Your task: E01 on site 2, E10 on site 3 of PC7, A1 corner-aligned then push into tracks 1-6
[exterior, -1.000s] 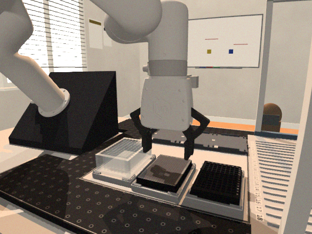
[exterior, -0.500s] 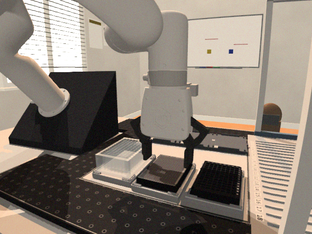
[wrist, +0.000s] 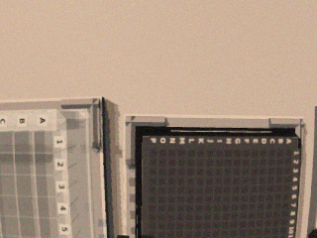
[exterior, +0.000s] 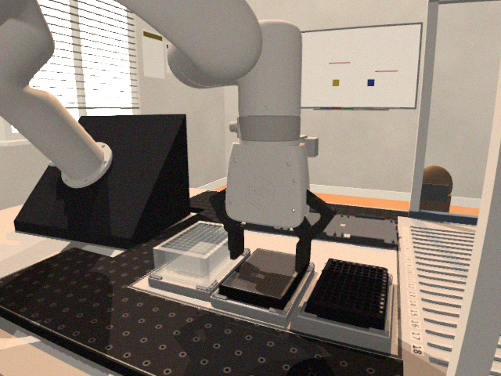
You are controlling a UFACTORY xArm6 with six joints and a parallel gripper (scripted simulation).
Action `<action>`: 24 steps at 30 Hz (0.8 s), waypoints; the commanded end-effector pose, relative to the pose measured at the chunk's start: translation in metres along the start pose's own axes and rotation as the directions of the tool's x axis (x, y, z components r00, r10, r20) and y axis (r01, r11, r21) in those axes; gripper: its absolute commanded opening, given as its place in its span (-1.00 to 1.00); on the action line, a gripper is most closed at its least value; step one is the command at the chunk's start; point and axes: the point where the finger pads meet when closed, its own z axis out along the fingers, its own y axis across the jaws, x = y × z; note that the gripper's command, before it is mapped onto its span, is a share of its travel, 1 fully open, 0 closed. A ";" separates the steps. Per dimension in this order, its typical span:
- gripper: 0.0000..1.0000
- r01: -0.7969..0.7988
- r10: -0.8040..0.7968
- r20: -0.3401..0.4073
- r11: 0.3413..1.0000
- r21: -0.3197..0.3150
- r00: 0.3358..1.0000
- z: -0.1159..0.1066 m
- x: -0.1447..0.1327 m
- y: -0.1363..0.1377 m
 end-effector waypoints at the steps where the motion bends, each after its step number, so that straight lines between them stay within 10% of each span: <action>1: 1.00 -0.001 0.001 0.000 1.000 -0.003 1.000 0.001 0.000 0.001; 24: 1.00 -0.001 0.001 0.000 1.000 -0.003 1.000 0.015 0.000 0.001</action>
